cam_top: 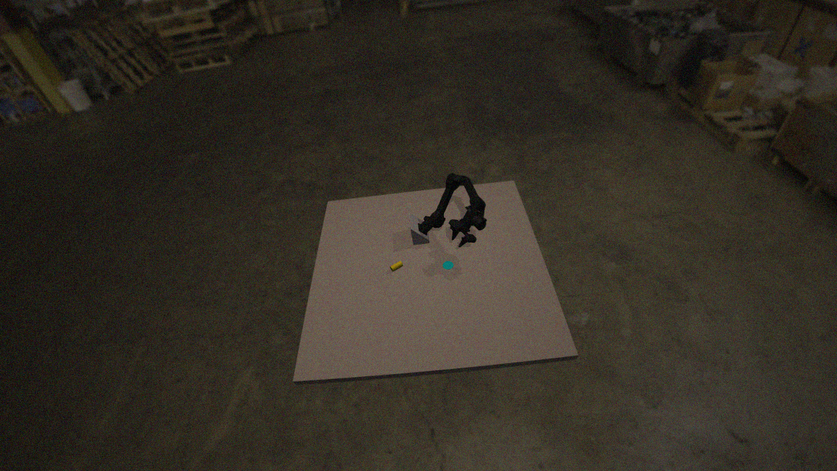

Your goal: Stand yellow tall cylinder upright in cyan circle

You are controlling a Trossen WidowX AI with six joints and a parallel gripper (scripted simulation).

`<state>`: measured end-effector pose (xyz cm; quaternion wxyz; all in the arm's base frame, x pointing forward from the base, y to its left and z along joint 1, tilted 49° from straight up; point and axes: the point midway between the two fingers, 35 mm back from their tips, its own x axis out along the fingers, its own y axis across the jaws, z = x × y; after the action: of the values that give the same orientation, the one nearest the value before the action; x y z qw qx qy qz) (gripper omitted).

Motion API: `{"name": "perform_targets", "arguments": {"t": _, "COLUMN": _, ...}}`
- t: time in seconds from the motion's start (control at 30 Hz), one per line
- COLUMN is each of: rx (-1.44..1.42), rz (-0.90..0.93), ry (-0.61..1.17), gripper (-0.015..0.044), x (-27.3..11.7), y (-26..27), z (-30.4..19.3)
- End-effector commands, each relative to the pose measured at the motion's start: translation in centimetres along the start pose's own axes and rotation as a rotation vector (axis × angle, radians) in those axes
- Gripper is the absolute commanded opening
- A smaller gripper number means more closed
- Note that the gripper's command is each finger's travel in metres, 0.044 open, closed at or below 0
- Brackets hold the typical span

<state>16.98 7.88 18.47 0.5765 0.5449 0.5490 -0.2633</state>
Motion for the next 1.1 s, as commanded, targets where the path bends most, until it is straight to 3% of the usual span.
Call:
{"name": "perform_targets", "arguments": {"t": 0.0, "rx": -0.015, "rz": -0.054, "ry": -0.001, "gripper": 0.0309, "x": 0.7, "y": 1.3, "z": 1.6}}
{"name": "perform_targets", "arguments": {"t": 0.57, "rx": -0.054, "rz": -0.229, "ry": 0.100, "gripper": 0.0309, "x": 4.6, "y": 4.3, "z": 11.4}}
{"name": "perform_targets", "arguments": {"t": 1.07, "rx": -0.062, "rz": -0.249, "ry": 0.292, "gripper": 0.0309, "x": 8.9, "y": 1.8, "z": 21.9}}
